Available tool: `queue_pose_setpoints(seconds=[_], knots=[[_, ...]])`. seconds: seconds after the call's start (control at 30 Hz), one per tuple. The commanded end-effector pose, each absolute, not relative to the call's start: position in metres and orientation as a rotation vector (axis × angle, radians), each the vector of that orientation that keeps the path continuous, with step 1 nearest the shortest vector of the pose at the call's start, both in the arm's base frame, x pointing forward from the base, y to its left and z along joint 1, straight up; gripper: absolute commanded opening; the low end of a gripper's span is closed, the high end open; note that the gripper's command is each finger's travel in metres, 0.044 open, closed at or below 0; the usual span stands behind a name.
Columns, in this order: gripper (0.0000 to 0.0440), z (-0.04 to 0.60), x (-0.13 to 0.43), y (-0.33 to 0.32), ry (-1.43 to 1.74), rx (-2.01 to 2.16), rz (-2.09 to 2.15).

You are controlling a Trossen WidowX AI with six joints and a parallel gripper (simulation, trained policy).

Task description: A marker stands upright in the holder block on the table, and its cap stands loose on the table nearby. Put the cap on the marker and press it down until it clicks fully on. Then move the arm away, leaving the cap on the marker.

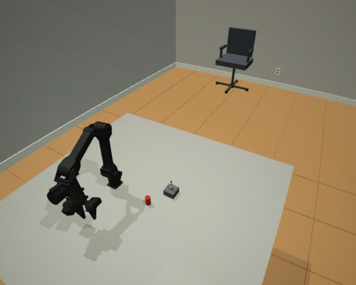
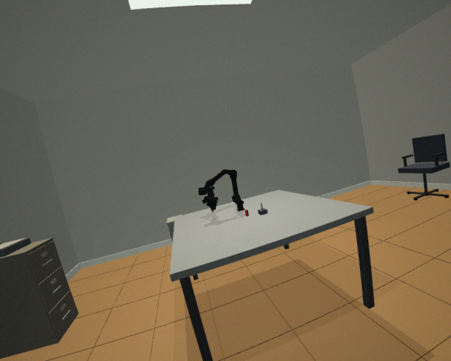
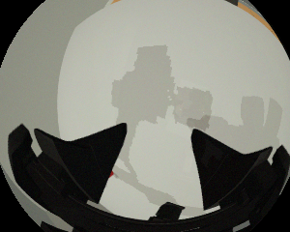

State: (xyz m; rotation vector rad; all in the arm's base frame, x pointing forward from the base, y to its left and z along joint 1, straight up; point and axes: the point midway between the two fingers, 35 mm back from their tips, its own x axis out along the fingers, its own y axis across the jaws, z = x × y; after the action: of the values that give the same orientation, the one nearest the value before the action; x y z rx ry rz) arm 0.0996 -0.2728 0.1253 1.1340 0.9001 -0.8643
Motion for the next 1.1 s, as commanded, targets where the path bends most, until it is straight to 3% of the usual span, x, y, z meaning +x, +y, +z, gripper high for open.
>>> queue_pose_setpoints(seconds=[0.0, 1.07], knots=[[0.0311, 0.126, 0.103, -0.274, 0.914, 1.128, -0.87], [0.0313, 0.12, 0.152, -0.265, 1.063, 1.078, -0.879]])
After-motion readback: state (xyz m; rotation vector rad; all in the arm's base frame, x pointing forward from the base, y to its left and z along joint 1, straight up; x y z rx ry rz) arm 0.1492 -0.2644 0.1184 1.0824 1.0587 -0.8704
